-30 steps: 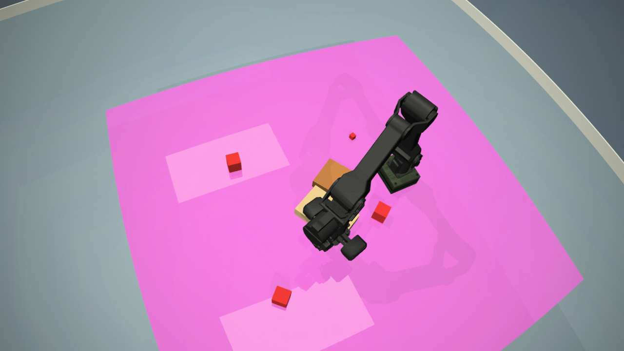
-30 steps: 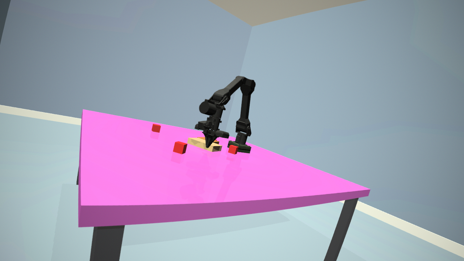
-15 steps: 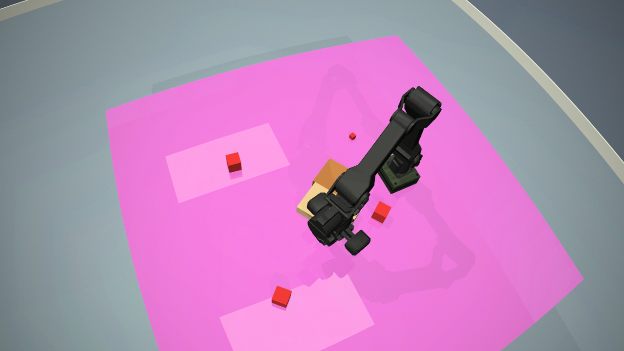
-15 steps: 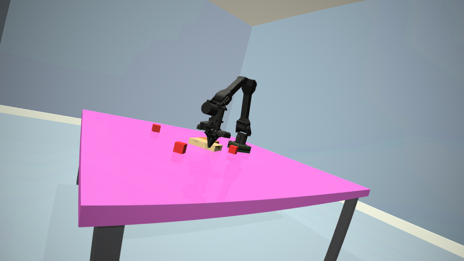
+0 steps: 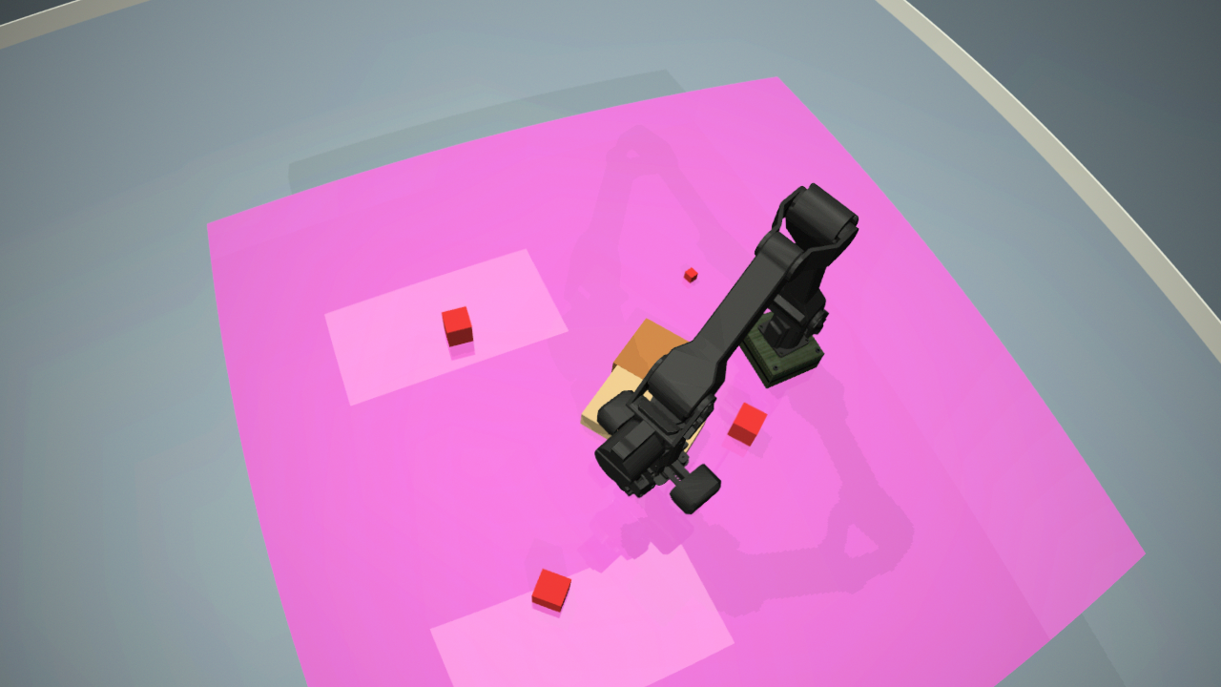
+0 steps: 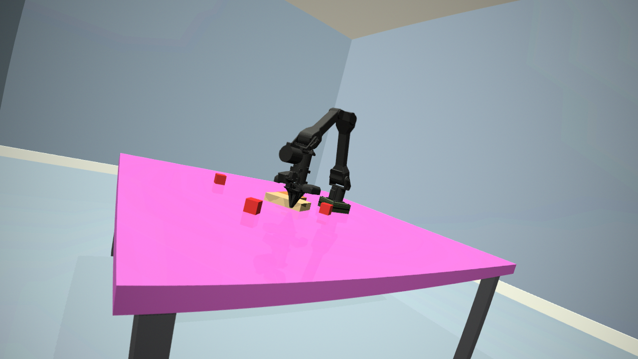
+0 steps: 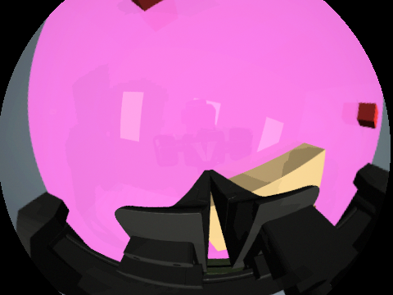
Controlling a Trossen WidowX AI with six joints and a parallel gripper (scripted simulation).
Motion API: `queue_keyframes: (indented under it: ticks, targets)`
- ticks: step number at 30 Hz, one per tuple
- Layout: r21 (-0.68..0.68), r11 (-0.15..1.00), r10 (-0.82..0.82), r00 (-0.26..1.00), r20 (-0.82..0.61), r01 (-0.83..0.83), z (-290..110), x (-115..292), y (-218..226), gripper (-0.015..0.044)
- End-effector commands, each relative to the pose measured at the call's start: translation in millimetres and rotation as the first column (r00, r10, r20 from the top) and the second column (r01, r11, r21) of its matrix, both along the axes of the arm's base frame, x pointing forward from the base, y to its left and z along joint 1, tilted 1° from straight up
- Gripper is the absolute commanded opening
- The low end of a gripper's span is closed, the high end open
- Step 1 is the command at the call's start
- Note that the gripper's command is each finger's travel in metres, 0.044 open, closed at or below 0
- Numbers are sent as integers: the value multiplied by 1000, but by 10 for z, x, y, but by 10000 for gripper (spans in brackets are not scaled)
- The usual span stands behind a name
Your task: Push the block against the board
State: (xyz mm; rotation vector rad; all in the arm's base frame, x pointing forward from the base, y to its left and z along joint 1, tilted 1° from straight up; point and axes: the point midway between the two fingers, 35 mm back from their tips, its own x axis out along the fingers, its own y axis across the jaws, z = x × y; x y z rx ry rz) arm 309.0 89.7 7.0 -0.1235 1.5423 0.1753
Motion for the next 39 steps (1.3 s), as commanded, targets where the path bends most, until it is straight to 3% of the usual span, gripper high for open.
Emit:
queue_keyframes:
  ticks: [1, 22, 27, 32, 39]
  targets:
    - [-5, 1000, 4, 1000, 0, -4, -4, 68, 9, 0]
    - [-5, 1000, 4, 1000, 2, -4, -14, 391, 89, 0]
    - [-4, 1000, 4, 1000, 3, -4, 504, 342, 74, 0]
    - [-5, 1000, 4, 1000, 2, -4, 534, 339, 73, 0]
    - [10, 982, -187, 982, 6, 187, 548, 185, 125, 0]
